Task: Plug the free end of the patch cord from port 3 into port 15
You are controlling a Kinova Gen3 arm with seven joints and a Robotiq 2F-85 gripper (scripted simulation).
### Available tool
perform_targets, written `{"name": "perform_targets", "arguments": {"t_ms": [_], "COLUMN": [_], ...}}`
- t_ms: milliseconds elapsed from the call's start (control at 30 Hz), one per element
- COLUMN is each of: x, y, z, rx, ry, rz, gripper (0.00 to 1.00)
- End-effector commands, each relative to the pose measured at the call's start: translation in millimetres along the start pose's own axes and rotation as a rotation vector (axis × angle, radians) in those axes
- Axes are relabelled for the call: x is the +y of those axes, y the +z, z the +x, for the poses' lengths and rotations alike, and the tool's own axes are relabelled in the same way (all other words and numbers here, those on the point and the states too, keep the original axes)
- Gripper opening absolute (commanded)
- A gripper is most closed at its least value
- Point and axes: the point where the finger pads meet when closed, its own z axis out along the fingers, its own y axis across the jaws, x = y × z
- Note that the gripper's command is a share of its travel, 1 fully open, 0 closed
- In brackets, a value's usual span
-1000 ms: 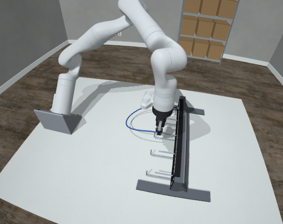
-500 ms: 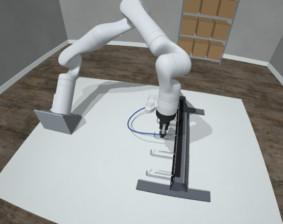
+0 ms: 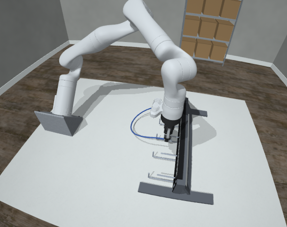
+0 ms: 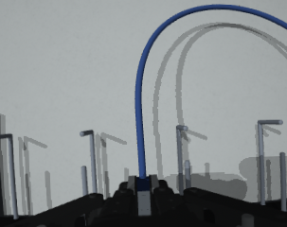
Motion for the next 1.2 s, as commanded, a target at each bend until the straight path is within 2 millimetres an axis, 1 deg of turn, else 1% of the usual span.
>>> {"name": "perform_targets", "arguments": {"t_ms": [0,700,1167], "x": [0,0,0], "y": [0,0,0], "z": [-1,-2,-17], "rx": [-0.001,-0.001,-0.001], "ry": [0.0,0.0,0.0], "rz": [0.001,0.001,0.001], "gripper": [0.0,0.0,0.0]}}
